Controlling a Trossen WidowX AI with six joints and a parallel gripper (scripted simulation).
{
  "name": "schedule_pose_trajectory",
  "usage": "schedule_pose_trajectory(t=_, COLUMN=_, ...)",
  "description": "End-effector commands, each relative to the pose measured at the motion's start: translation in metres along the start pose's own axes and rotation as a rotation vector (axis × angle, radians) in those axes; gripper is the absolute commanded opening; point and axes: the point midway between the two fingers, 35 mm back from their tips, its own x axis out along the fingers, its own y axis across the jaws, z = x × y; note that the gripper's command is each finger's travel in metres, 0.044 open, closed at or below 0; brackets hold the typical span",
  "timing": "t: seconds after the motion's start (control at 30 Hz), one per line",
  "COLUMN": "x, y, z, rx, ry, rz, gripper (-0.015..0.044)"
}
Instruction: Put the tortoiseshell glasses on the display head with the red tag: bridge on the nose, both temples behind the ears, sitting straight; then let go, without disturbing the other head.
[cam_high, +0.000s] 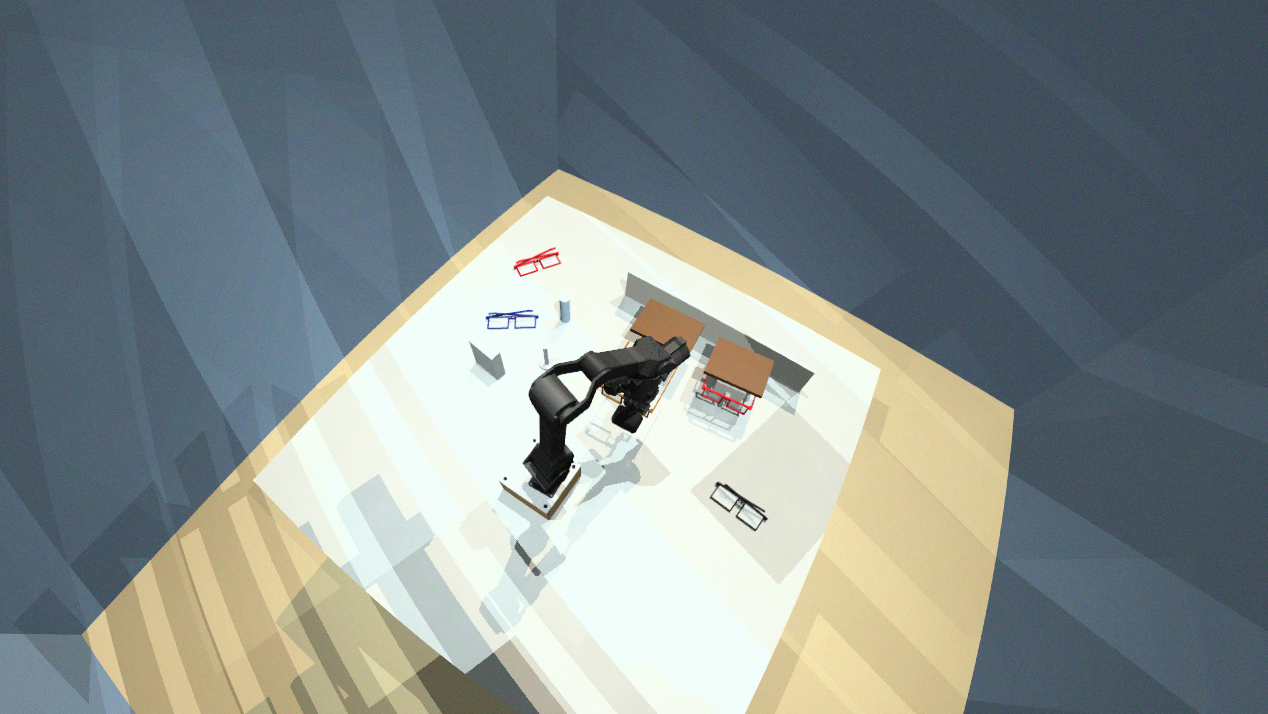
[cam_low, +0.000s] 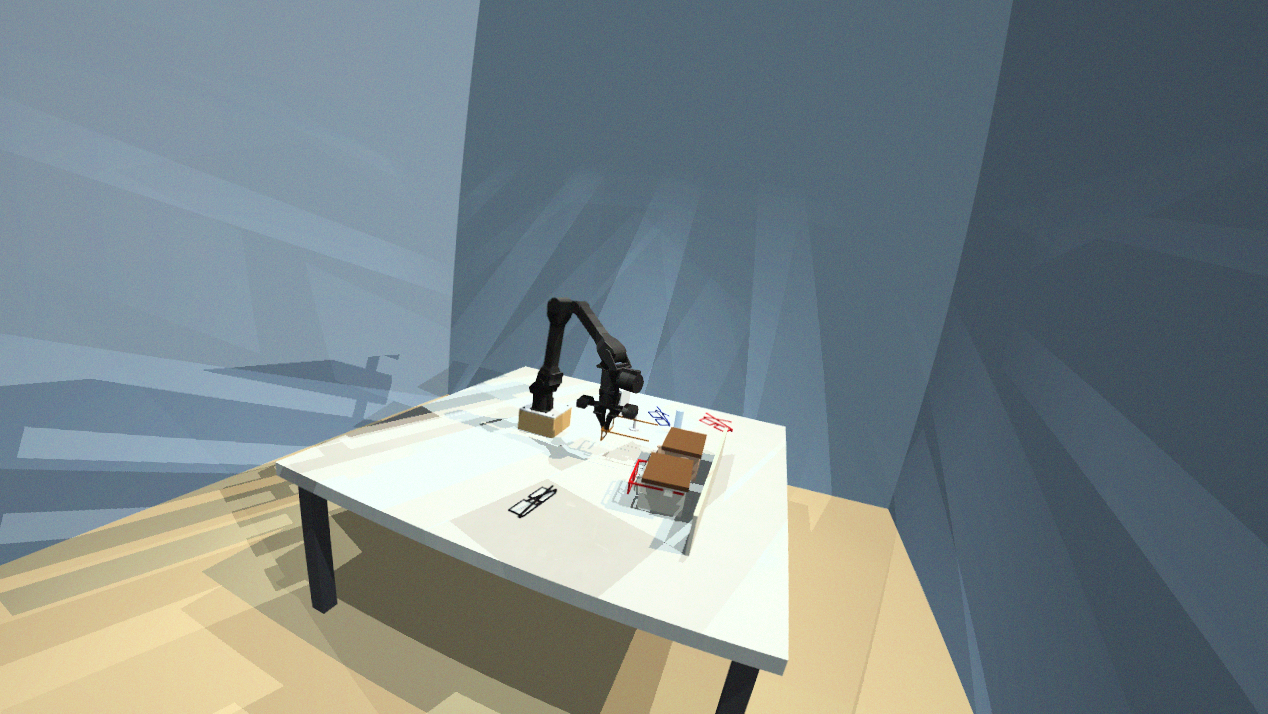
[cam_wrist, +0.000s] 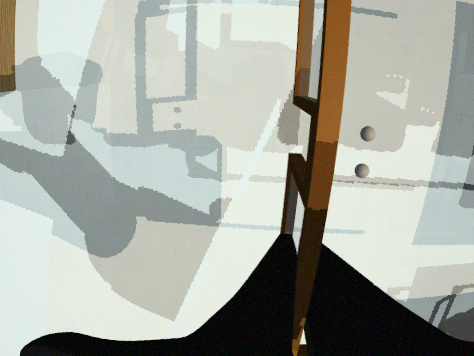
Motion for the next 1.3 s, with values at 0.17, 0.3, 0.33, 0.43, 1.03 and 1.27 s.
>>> schedule_pose_trajectory(t=0.17, x=0.011, y=0.001, z=0.002, rx=-0.002, ry=0.0, rz=0.001, gripper=0.0)
schedule_pose_trajectory(t=0.3, x=0.016, y=0.001, z=0.002, rx=-0.002, ry=0.0, rz=0.002, gripper=0.0)
schedule_pose_trajectory(t=0.33, x=0.017, y=0.001, z=0.002, rx=-0.002, ry=0.0, rz=0.002, gripper=0.0)
schedule_pose_trajectory(t=0.43, x=0.02, y=0.001, z=0.003, rx=-0.002, ry=0.0, rz=0.002, gripper=0.0)
schedule_pose_trajectory(t=1.03, x=0.023, y=-0.015, z=0.004, rx=-0.002, ry=0.015, rz=-0.011, gripper=0.0)
schedule_pose_trajectory(t=1.27, x=0.023, y=-0.024, z=0.004, rx=-0.002, ry=0.016, rz=-0.013, gripper=0.0)
